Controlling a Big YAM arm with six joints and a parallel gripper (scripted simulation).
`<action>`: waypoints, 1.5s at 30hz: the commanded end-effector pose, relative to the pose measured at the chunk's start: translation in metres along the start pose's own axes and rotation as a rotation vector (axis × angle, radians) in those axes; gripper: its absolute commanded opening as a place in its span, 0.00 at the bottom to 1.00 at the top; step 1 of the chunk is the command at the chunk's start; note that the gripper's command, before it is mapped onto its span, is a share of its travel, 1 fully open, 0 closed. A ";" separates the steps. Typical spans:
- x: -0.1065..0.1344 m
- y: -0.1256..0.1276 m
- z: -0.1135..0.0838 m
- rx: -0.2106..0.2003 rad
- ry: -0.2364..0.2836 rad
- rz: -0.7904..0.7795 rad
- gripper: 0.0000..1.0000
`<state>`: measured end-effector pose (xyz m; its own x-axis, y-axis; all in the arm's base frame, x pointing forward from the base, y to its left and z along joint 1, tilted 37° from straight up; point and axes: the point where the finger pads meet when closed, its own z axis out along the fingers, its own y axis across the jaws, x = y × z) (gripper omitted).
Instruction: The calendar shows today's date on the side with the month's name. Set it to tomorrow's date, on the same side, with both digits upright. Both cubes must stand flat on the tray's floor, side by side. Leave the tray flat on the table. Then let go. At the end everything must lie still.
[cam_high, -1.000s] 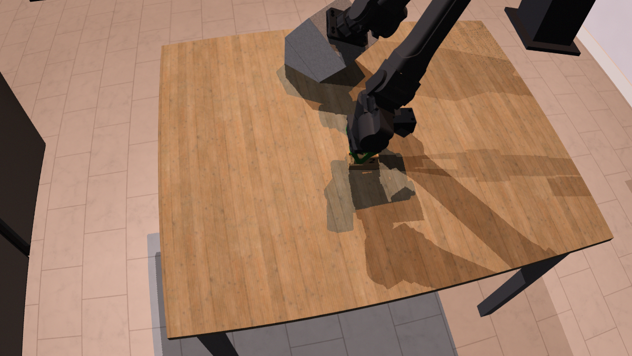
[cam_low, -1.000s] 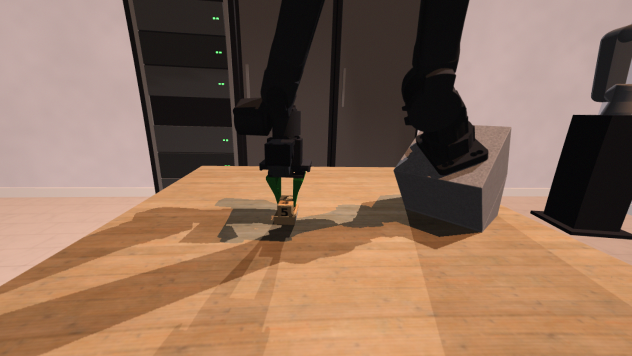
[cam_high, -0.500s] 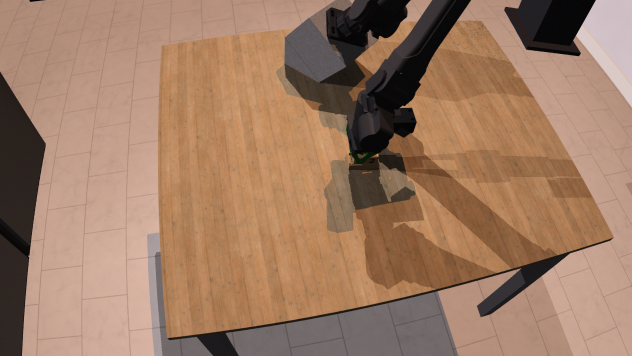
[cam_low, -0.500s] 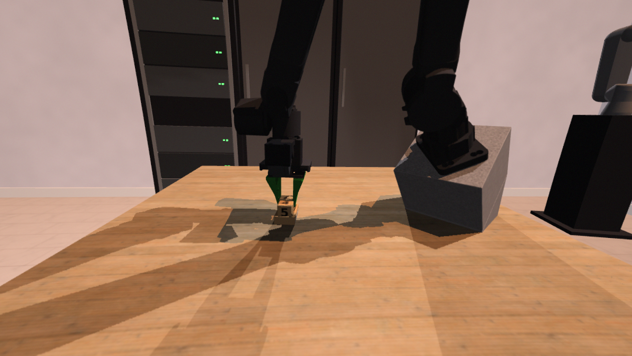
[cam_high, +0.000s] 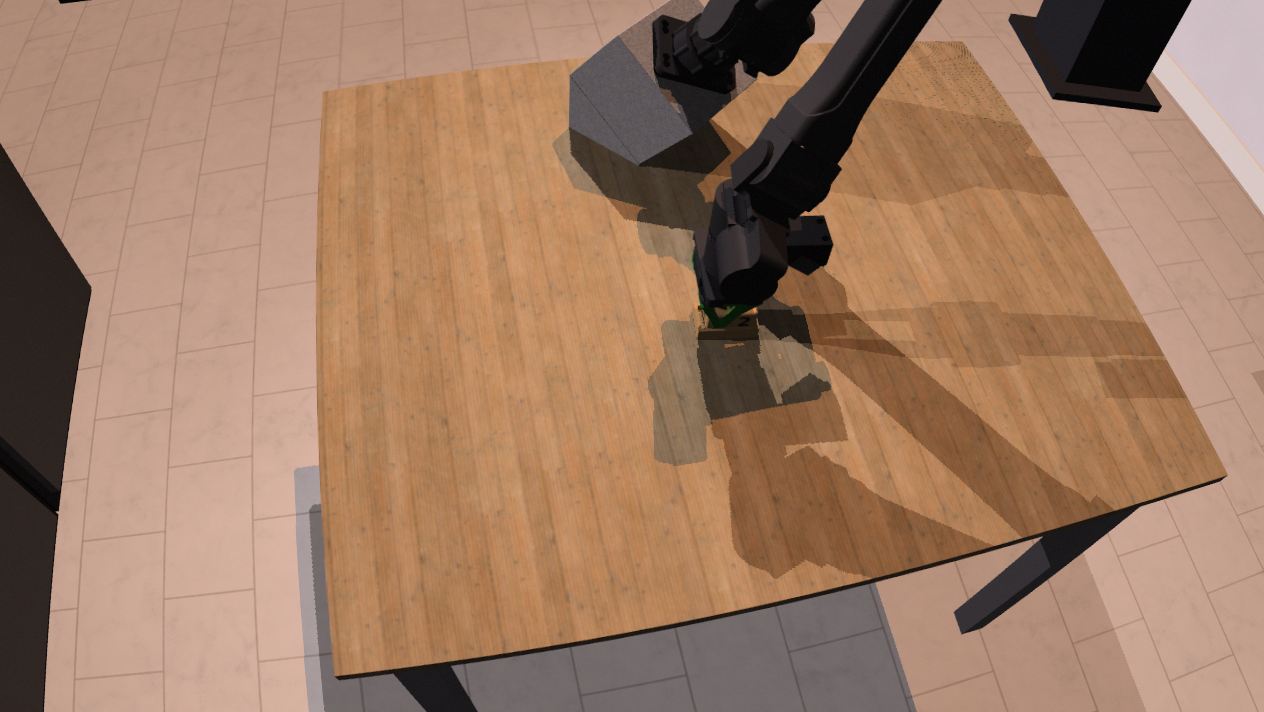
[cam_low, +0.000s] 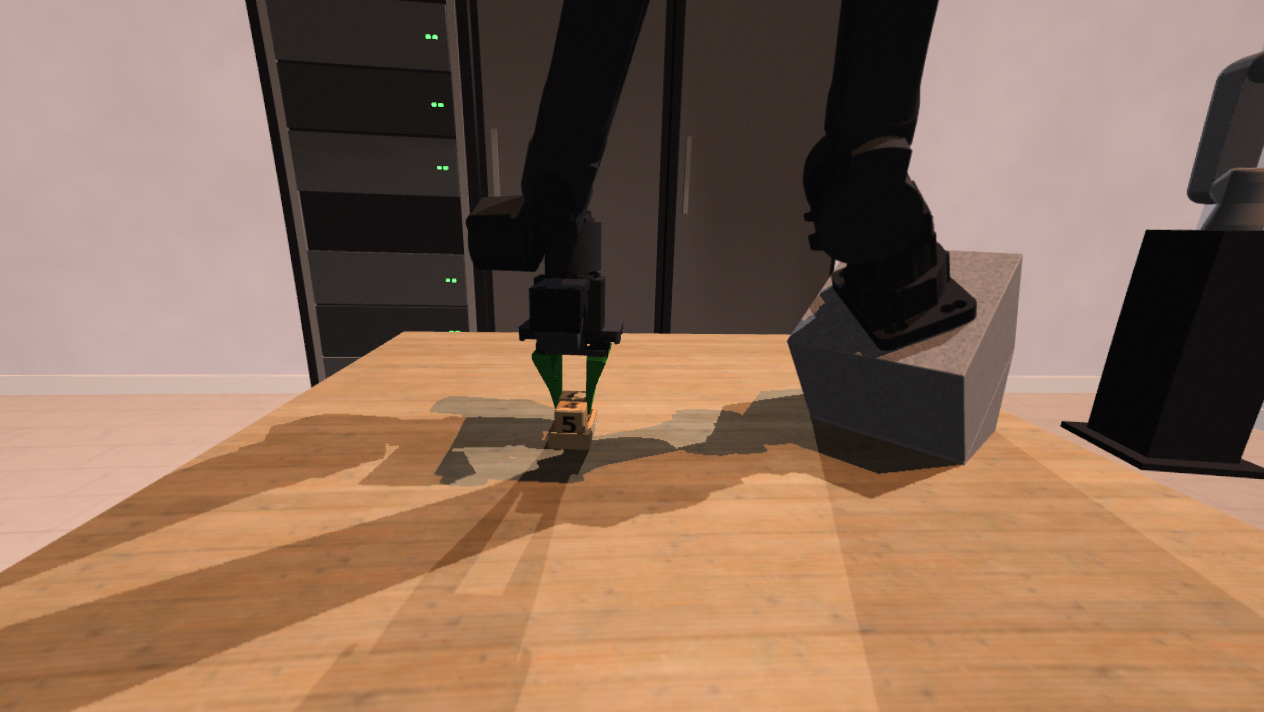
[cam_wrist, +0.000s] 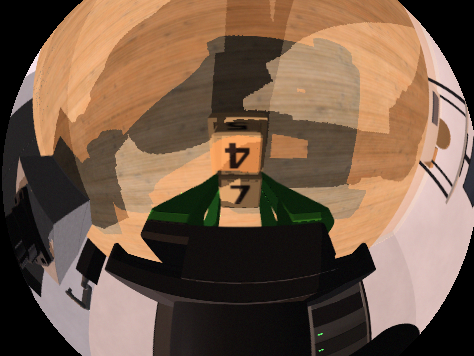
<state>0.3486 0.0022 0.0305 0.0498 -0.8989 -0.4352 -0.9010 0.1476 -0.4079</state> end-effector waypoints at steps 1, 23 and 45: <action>-0.001 -0.004 0.002 0.009 -0.001 -0.001 0.26; -0.001 -0.004 0.002 0.009 -0.001 -0.001 0.41; 0.001 -0.019 -0.030 0.041 0.007 -0.017 0.45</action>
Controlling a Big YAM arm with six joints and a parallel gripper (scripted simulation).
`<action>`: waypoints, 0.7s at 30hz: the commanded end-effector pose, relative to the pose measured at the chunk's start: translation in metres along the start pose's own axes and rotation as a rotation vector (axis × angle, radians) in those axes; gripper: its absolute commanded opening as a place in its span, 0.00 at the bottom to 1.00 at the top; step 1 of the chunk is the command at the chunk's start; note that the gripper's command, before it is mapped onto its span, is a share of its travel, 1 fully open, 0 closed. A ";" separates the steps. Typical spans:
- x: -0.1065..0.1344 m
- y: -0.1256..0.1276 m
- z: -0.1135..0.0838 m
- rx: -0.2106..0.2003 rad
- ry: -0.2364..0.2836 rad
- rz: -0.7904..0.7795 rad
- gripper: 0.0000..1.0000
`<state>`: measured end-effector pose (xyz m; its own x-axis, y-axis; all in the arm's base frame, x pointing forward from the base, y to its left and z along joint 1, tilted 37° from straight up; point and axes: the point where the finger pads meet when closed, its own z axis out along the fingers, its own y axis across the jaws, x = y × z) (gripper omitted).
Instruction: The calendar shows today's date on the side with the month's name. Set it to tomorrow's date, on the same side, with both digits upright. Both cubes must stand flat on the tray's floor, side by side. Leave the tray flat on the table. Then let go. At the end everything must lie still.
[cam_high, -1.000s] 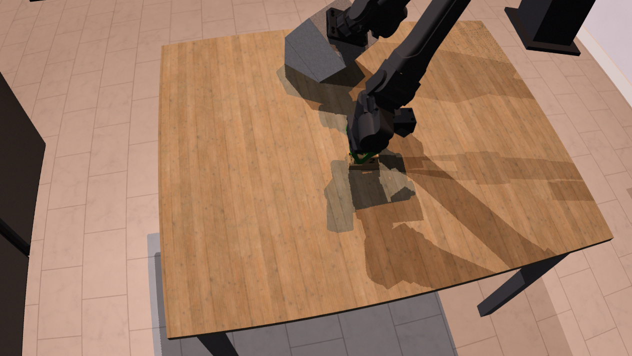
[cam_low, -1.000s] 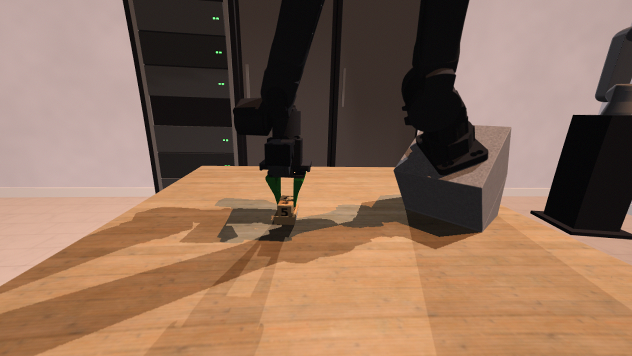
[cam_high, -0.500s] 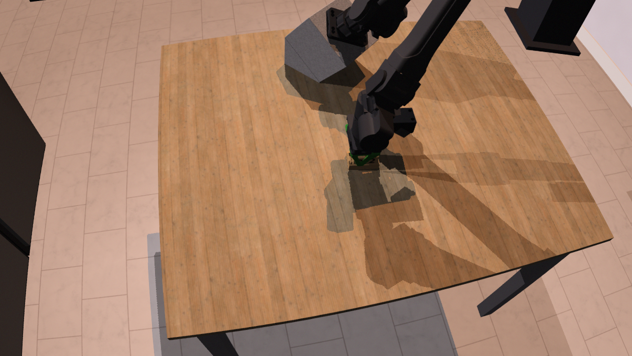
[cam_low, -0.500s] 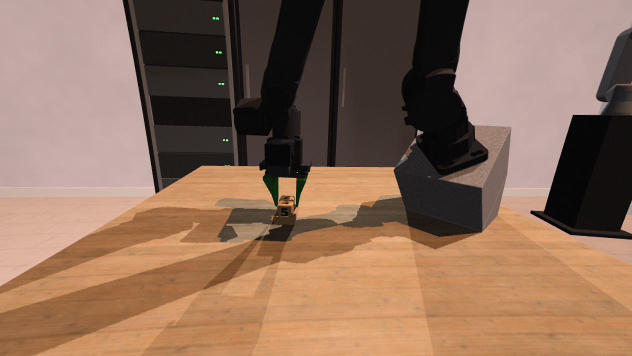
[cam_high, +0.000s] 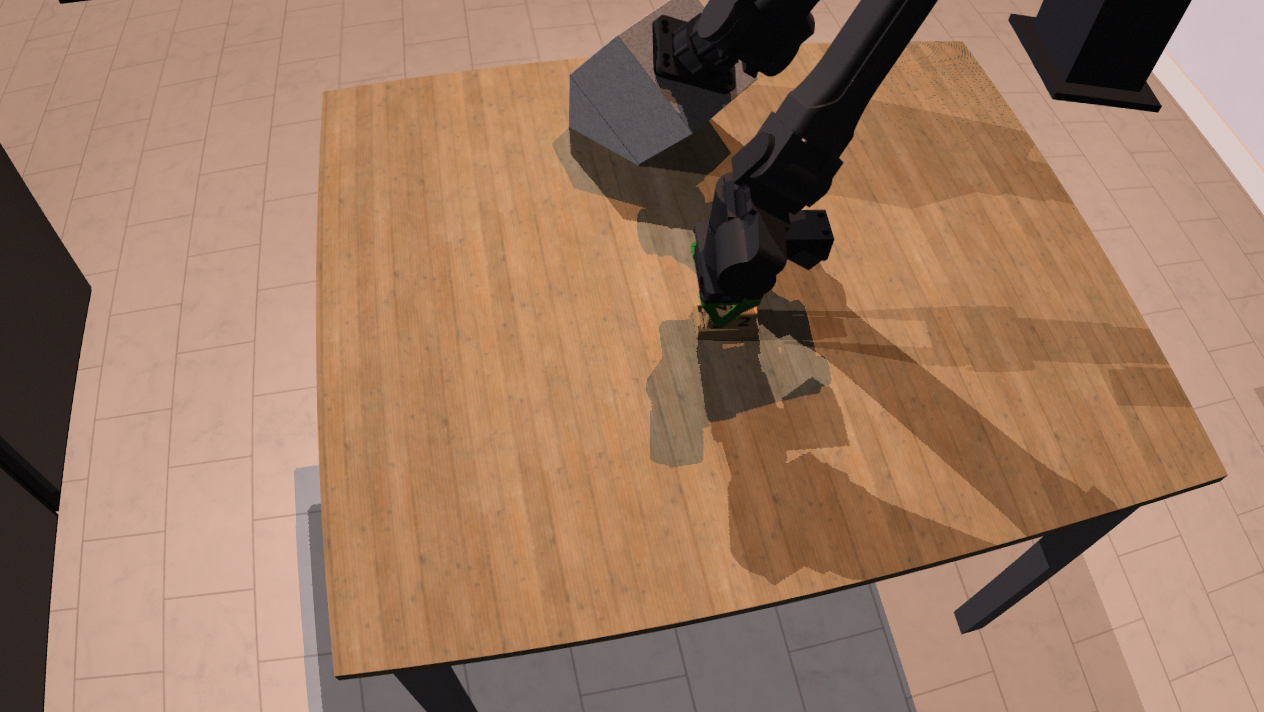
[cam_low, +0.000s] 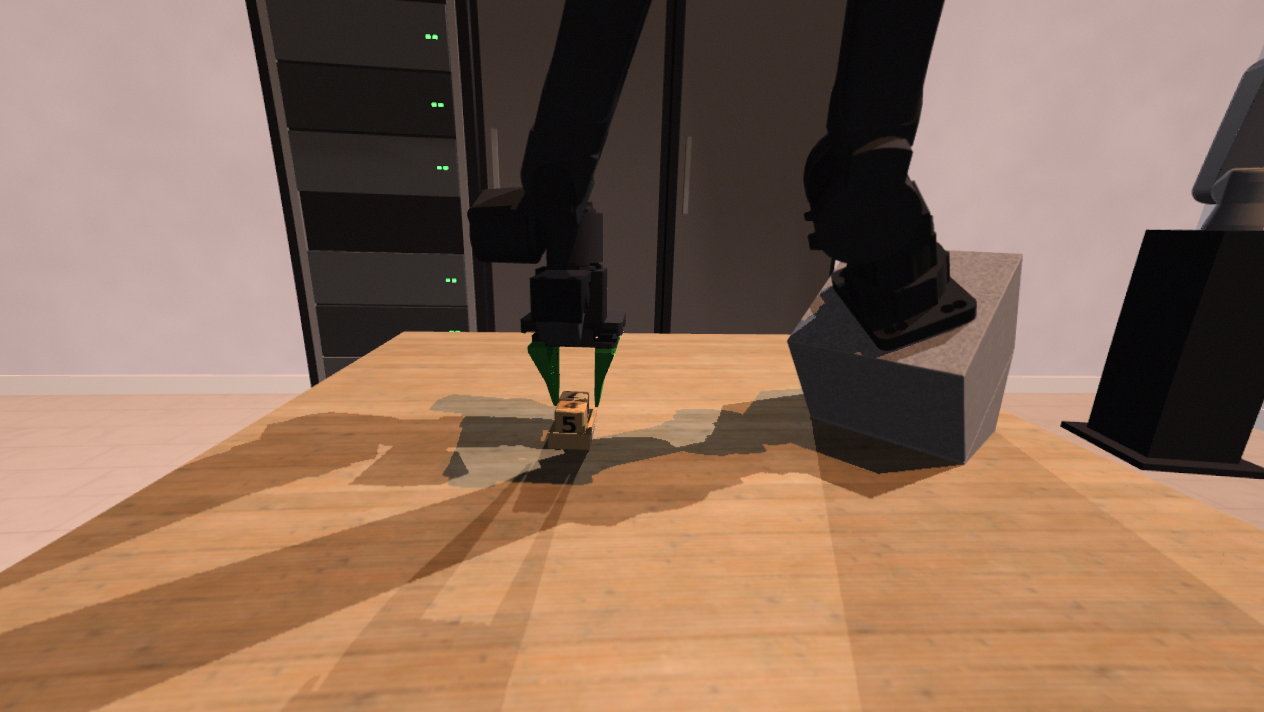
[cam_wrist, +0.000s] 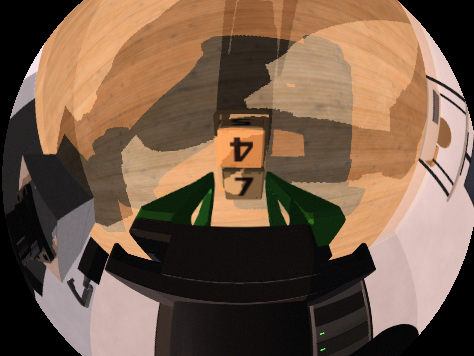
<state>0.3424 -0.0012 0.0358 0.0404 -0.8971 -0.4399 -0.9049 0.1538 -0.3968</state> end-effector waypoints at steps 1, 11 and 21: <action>0.000 -0.022 -0.027 0.050 0.008 -0.028 0.45; 0.000 -0.023 -0.073 0.054 0.012 -0.032 0.45; -0.005 -0.018 -0.092 0.037 0.006 -0.042 0.45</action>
<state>0.3107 -0.0356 0.1018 0.0336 -0.8986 -0.4375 -0.8990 0.1640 -0.4060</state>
